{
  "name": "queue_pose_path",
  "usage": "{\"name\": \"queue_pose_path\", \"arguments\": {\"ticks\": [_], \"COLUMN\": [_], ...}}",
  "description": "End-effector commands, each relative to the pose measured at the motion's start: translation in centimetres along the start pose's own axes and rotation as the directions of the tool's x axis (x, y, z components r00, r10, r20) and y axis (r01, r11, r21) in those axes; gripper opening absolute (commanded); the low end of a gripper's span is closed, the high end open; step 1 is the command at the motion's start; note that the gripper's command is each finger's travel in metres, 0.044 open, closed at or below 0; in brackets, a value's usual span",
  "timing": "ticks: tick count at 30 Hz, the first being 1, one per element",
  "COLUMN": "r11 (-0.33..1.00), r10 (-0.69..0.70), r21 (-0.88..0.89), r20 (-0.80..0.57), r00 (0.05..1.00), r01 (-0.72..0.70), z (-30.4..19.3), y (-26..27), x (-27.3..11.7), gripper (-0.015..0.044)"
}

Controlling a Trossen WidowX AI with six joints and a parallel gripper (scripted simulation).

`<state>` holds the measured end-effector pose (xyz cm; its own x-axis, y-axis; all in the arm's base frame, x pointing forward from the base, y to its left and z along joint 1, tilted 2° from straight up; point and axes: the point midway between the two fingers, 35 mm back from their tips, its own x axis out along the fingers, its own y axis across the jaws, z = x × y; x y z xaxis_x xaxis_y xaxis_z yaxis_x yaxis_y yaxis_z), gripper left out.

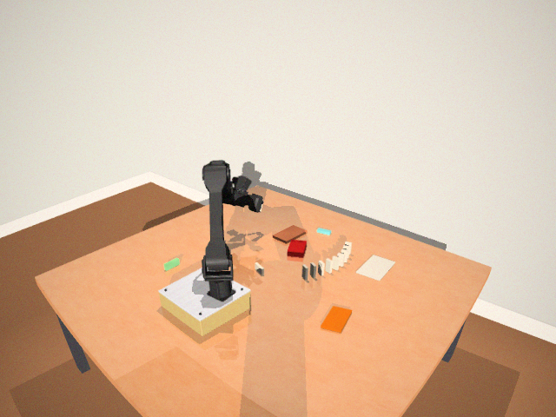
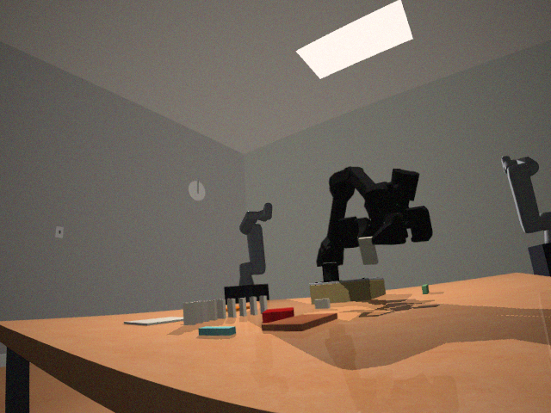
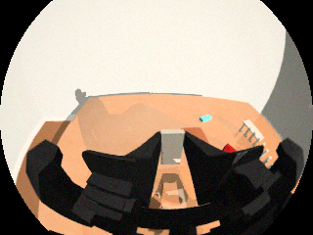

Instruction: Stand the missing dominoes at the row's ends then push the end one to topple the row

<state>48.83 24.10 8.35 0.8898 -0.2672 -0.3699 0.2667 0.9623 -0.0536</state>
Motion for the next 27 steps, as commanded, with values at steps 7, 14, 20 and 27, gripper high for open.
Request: {"name": "queue_pose_path", "arguments": {"ticks": [7, 14, 20, 27], "r11": [0.998, 0.992, 0.983, 0.966], "r10": [-0.067, -0.122, -0.175, -0.241], "r21": [0.026, 0.065, 0.107, 0.164], "r20": [0.146, 0.223, 0.273, 0.313], "r00": [0.987, 0.967, 0.946, 0.919], "r01": [0.064, 0.110, 0.151, 0.198], "z": [-0.4, -0.8, -1.3, -2.1], "y": [-1.3, -2.7, -4.2, -6.3], "x": [-2.3, -4.0, -5.7, -7.8], "gripper": [0.0107, 0.0107, 0.0107, 0.0107]}}
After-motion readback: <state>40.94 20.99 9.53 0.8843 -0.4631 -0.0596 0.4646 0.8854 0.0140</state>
